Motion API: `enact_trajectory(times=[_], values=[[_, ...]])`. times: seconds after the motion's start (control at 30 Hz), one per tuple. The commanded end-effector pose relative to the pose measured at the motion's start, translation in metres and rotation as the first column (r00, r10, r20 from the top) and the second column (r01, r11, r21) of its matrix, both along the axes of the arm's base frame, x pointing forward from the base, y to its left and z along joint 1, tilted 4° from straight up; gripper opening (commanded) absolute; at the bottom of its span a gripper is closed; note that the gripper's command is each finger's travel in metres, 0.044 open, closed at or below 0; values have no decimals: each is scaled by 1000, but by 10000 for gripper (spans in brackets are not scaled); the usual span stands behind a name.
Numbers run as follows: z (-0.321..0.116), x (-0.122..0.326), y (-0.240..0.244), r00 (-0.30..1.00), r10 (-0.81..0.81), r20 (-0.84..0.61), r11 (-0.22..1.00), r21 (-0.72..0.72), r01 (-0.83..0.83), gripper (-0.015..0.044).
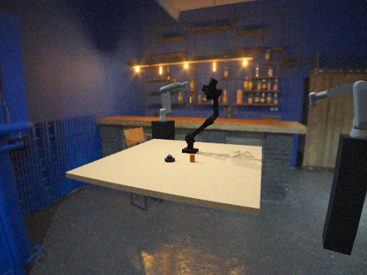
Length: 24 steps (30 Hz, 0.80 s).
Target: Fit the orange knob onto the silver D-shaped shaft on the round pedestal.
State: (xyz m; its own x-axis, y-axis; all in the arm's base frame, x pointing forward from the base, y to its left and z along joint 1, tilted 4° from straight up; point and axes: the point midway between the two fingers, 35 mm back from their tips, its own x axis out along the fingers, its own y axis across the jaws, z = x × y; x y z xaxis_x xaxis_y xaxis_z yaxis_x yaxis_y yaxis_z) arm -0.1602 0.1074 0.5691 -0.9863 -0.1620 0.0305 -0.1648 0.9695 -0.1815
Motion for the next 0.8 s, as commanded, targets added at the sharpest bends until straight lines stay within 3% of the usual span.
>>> enact_trajectory(times=[0.0, 0.07, 0.3, 0.53, 0.77], values=[[0, 0, 0, 1000, 0, 0, 1000, 0, 0, 426], [1, -1, -12, 999, 34, -10, 999, 32, -34, 440], [6, 14, -129, 919, 387, -75, 871, 356, -338, 440], [-10, 74, -232, 692, 719, -74, 570, 632, -525, 440], [-42, 163, -297, 365, 931, -7, 210, 829, -519, 440]])
